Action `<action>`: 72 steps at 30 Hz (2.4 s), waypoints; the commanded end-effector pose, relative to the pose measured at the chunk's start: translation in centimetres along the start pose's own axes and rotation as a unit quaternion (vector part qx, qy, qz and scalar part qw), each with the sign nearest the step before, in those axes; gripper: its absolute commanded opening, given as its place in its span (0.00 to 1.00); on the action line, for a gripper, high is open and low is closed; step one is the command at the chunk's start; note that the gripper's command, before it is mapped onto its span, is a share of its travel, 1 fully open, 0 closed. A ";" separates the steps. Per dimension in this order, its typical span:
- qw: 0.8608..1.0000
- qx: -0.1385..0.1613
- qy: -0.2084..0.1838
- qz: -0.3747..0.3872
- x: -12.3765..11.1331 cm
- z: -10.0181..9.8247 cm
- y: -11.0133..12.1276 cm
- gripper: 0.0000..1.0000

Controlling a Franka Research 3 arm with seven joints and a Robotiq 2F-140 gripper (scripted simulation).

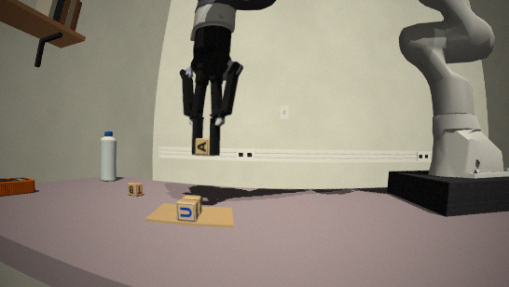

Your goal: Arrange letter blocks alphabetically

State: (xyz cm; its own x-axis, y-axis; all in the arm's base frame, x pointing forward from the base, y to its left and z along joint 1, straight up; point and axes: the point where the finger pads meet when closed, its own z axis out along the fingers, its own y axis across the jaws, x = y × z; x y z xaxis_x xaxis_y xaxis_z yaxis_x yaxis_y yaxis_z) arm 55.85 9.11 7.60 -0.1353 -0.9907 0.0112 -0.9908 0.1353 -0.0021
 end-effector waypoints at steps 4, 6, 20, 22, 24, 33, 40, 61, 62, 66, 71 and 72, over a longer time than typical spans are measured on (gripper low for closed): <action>0.996 0.001 -0.003 -0.091 -0.1 -0.1 -0.6 0.24; 0.995 0.001 -0.003 -0.098 -0.2 -0.1 -0.7 0.24; 0.982 0.001 -0.005 -0.189 -0.6 0.0 -1.5 0.24; 0.982 0.001 -0.005 -0.189 -0.6 0.0 -1.5 0.24; 0.982 0.001 -0.005 -0.189 -0.6 0.0 -1.5 0.24; 0.982 0.001 -0.005 -0.189 -0.6 0.0 -1.5 0.24; 0.982 0.000 -0.005 -0.189 -0.7 0.6 -1.5 0.24; 0.982 0.000 -0.005 -0.189 -0.7 8.1 -1.5 0.24; 0.982 0.000 -0.005 -0.189 -0.7 8.4 -1.5 0.24; 0.982 0.000 -0.005 -0.189 -0.7 9.3 -1.5 0.24; 0.982 0.000 -0.005 -0.189 -0.7 9.6 -1.5 0.24; 0.982 0.000 -0.005 -0.189 -0.7 9.6 -1.5 0.24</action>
State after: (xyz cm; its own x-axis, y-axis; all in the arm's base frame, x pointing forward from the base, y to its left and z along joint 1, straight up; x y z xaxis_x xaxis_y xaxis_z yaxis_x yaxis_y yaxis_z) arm 56.92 9.52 -2.16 0.2286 -0.9735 0.0007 -0.9734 -0.2285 0.0139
